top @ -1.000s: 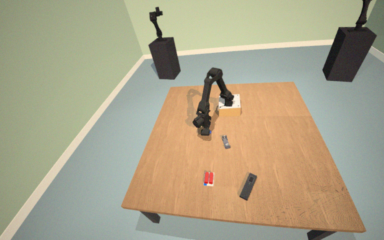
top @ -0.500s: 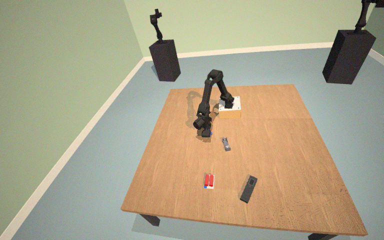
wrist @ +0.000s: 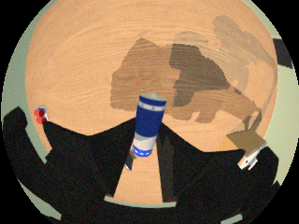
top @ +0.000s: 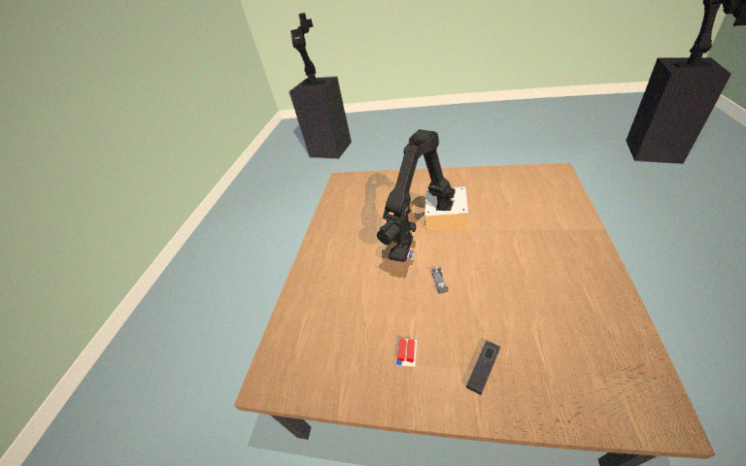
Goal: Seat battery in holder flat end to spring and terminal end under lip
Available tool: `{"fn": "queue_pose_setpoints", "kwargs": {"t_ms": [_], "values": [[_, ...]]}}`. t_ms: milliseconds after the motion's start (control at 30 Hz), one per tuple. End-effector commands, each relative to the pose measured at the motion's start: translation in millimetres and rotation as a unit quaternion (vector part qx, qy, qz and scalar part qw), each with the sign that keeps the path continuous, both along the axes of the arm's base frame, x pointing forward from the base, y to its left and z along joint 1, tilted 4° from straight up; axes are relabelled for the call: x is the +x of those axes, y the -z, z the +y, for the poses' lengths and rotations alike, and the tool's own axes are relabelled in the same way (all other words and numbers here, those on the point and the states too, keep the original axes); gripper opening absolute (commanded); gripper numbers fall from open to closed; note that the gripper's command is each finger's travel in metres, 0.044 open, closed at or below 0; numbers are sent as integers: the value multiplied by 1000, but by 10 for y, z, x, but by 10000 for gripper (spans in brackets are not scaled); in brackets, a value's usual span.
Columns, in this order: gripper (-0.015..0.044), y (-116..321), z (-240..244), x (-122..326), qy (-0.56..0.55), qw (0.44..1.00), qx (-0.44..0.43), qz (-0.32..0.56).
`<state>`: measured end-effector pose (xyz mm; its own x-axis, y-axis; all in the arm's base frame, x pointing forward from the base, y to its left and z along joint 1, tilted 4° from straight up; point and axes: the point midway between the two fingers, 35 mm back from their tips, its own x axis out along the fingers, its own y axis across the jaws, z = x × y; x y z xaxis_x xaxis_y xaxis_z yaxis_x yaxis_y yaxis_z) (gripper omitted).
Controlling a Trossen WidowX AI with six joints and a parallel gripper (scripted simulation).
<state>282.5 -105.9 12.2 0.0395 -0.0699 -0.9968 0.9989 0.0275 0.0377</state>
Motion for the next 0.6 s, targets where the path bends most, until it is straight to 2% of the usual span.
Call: {"fn": "queue_pose_setpoints", "kwargs": {"t_ms": [0,567], "values": [[85,-28,122,107,53,999,1,-5],[85,-116,856,456,335,942,17,-25]]}}
